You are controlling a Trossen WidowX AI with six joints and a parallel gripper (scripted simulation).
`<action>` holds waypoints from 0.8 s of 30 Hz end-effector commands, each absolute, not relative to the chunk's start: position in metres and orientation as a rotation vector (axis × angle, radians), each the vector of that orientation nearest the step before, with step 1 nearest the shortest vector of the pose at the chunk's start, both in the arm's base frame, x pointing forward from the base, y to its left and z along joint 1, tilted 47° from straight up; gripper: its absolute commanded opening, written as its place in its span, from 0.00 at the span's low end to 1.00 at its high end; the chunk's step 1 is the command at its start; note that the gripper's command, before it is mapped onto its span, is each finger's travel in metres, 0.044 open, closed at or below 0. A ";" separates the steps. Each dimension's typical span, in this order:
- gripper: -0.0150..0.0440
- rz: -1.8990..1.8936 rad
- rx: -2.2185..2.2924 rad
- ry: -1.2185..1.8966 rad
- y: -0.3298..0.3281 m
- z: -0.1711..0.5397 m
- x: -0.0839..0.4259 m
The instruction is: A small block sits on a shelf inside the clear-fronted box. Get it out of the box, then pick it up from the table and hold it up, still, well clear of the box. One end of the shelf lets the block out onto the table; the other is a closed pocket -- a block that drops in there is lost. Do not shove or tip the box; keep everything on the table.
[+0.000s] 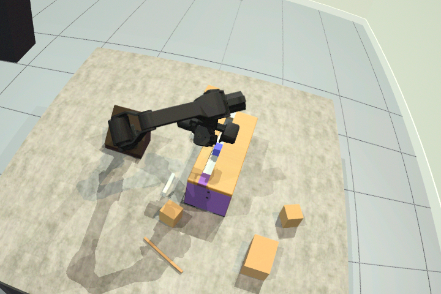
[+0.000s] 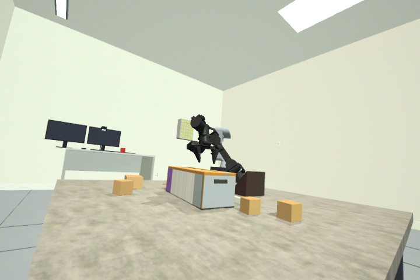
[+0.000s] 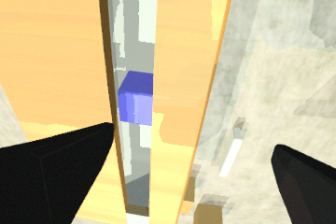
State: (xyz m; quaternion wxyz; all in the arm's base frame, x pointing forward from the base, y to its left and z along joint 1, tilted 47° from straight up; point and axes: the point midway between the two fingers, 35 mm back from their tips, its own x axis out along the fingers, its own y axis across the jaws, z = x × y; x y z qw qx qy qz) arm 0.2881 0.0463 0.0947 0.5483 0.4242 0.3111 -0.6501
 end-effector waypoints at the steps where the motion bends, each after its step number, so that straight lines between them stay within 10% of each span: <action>1: 0.93 -1.552 1.005 0.729 0.042 0.092 0.286; 24: 0.93 -1.552 1.005 0.729 0.015 0.066 0.281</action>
